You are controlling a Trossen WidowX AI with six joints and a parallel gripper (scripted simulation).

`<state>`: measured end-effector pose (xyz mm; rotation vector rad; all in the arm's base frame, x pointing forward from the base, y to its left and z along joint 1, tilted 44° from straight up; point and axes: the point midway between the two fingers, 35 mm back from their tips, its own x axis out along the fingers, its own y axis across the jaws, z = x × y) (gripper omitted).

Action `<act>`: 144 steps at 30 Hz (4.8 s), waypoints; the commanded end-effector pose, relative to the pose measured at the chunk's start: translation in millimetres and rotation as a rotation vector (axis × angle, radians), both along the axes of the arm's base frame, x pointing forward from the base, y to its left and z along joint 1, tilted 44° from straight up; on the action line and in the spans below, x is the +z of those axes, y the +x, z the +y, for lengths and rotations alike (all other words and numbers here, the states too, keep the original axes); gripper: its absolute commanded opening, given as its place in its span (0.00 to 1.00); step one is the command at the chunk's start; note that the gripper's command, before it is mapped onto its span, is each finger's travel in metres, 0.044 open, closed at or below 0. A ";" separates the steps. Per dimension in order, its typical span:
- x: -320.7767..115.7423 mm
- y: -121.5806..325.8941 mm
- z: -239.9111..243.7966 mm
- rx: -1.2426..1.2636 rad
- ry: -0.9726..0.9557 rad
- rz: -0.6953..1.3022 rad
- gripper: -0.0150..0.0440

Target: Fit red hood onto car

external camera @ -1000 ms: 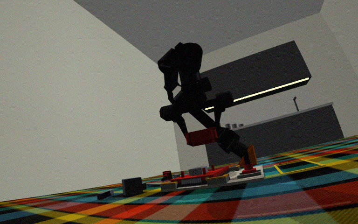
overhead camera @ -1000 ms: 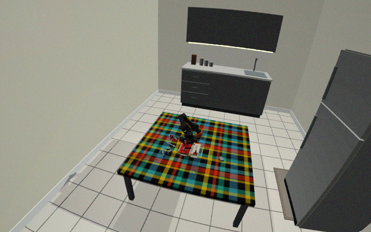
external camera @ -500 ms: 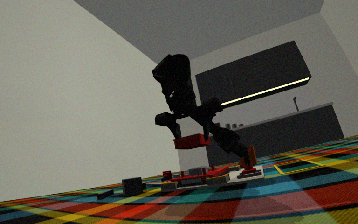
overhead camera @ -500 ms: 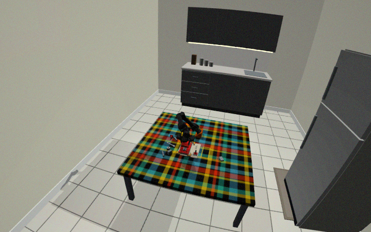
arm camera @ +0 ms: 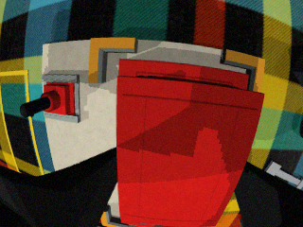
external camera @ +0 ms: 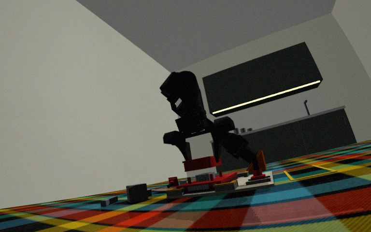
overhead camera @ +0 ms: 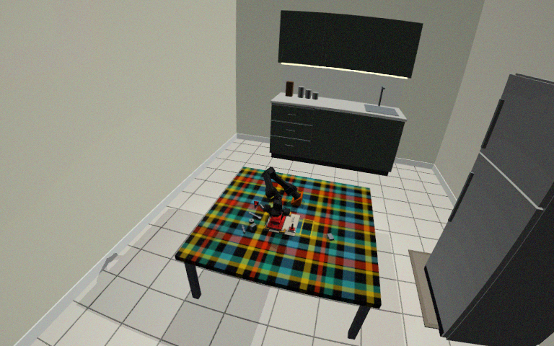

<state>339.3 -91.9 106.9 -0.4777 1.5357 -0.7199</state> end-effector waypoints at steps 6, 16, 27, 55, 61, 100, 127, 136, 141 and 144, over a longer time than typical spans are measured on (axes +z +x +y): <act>-4.4 -3.4 -5.5 0.009 -0.003 -0.006 0.25; -4.3 -2.1 -5.8 0.009 -0.003 -0.006 0.25; -4.3 -2.1 -5.8 0.009 -0.003 -0.006 0.25; -10.3 -2.7 -11.4 0.009 -0.003 -0.006 0.25; -11.8 -2.9 -12.7 0.009 -0.003 -0.006 0.25; -18.3 -4.2 -18.2 0.003 -0.002 -0.008 0.52; 33.4 2.6 31.7 0.004 -0.001 -0.008 1.00; 33.4 2.6 31.7 0.004 -0.001 -0.008 1.00; 33.4 2.6 31.7 0.004 -0.001 -0.008 1.00; 33.4 2.6 31.7 0.004 -0.001 -0.008 1.00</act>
